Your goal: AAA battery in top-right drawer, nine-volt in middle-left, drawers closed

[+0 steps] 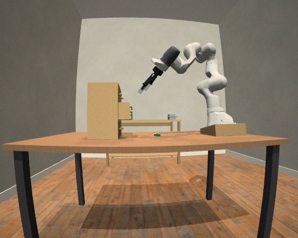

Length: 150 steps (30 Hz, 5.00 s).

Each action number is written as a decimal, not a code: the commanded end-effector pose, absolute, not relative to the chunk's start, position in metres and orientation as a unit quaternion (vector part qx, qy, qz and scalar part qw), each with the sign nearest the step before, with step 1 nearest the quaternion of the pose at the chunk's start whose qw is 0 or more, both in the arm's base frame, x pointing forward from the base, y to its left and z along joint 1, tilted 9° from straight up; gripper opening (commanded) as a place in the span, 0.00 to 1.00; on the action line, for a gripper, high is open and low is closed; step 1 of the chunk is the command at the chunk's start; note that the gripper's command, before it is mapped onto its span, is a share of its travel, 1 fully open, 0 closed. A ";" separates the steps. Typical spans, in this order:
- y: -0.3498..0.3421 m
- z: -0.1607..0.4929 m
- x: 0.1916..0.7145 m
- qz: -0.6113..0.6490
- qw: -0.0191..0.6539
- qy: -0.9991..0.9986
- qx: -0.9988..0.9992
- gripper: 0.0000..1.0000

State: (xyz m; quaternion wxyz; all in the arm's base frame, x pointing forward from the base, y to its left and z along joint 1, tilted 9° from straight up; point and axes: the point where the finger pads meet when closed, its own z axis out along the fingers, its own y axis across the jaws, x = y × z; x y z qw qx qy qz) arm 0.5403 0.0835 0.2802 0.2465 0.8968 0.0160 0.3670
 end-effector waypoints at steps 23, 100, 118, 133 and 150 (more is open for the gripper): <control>0.080 0.278 0.538 0.372 0.208 -0.099 0.899 1.00; 0.079 0.272 0.528 0.357 0.123 -0.357 0.855 1.00; 0.079 0.272 0.528 0.357 0.123 -0.357 0.855 1.00; 0.081 0.270 0.524 0.345 0.097 -0.437 0.825 1.00; 0.083 0.267 0.520 0.331 0.074 -0.513 0.789 1.00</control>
